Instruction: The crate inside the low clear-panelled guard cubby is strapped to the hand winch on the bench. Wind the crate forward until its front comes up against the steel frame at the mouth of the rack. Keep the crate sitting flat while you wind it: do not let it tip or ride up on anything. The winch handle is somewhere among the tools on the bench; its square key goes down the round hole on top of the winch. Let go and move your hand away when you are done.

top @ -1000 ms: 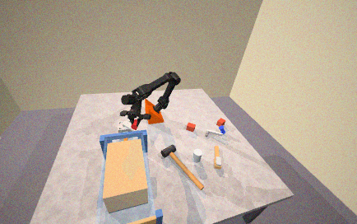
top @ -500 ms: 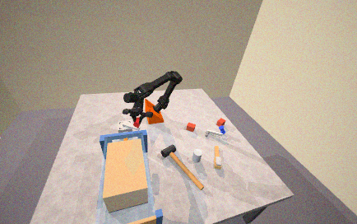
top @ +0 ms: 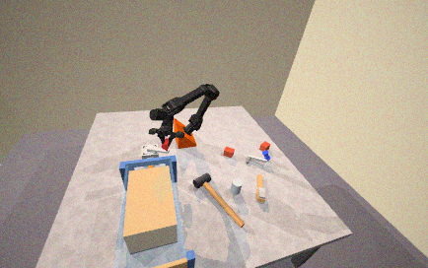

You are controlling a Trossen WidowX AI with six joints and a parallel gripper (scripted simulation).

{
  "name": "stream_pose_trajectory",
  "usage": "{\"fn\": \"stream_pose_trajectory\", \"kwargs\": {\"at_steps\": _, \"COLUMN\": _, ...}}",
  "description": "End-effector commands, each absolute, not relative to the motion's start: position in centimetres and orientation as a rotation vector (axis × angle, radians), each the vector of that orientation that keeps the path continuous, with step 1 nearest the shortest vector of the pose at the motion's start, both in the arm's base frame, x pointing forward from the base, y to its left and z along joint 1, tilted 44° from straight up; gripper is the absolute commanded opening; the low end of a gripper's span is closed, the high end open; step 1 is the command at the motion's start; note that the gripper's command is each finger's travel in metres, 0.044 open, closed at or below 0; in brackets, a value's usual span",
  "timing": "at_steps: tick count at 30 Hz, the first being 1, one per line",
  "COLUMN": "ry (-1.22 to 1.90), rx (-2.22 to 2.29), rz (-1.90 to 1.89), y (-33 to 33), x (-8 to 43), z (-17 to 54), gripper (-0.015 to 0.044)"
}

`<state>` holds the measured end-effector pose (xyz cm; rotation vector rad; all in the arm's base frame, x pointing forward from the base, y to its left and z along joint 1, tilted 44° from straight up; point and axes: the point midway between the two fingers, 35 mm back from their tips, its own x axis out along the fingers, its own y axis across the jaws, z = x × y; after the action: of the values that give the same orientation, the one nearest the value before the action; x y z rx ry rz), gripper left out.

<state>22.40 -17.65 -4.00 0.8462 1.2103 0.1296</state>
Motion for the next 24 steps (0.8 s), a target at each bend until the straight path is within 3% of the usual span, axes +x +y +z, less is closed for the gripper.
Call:
{"fn": "stream_pose_trajectory", "kwargs": {"at_steps": 1, "ry": 1.236, "rx": 0.861, "rz": 0.118, "y": -17.3, "x": 21.0, "z": -3.9, "gripper": 0.0}}
{"fn": "stream_pose_trajectory", "kwargs": {"at_steps": 24, "ry": 1.238, "rx": 0.861, "rz": 0.117, "y": -17.3, "x": 17.4, "z": -3.8, "gripper": 0.0}}
